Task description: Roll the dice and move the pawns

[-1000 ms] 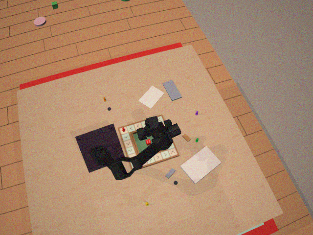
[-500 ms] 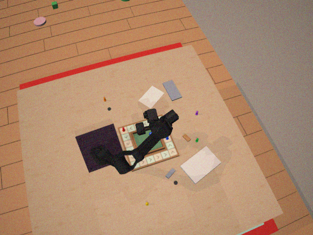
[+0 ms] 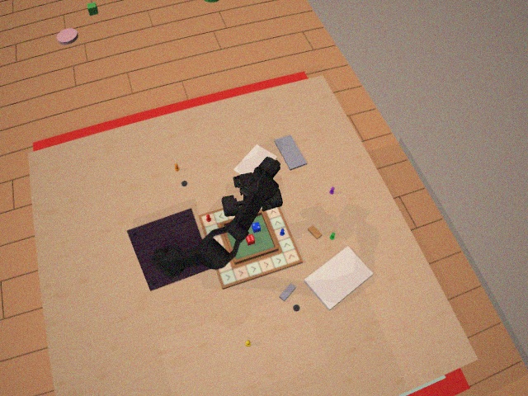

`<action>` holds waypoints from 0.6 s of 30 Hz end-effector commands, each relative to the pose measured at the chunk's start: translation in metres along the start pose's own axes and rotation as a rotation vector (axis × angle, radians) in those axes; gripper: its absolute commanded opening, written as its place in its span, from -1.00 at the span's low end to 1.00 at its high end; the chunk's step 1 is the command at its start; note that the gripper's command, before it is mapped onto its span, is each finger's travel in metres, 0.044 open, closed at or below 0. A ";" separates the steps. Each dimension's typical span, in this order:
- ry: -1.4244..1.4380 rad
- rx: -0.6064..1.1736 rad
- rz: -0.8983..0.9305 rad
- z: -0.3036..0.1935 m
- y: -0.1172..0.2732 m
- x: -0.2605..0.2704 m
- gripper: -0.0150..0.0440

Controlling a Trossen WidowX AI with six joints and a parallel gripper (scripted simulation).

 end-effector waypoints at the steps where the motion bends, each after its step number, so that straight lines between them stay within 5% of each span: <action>1: -0.186 0.009 0.008 0.028 -0.007 0.029 0.47; 4: -0.392 0.019 0.001 0.046 -0.013 0.054 0.20; 18: -1.046 0.055 -0.053 0.080 -0.038 0.139 0.19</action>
Point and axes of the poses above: the point midway between the two fingers, 35 mm back from their tips, its own y axis back along the fingers, its own x axis across the jaws, z = x × y, the point moved 10 cm from there along y, back along the fingers, and after that the axes turned 7 degrees about y, right-handed, at the moved point
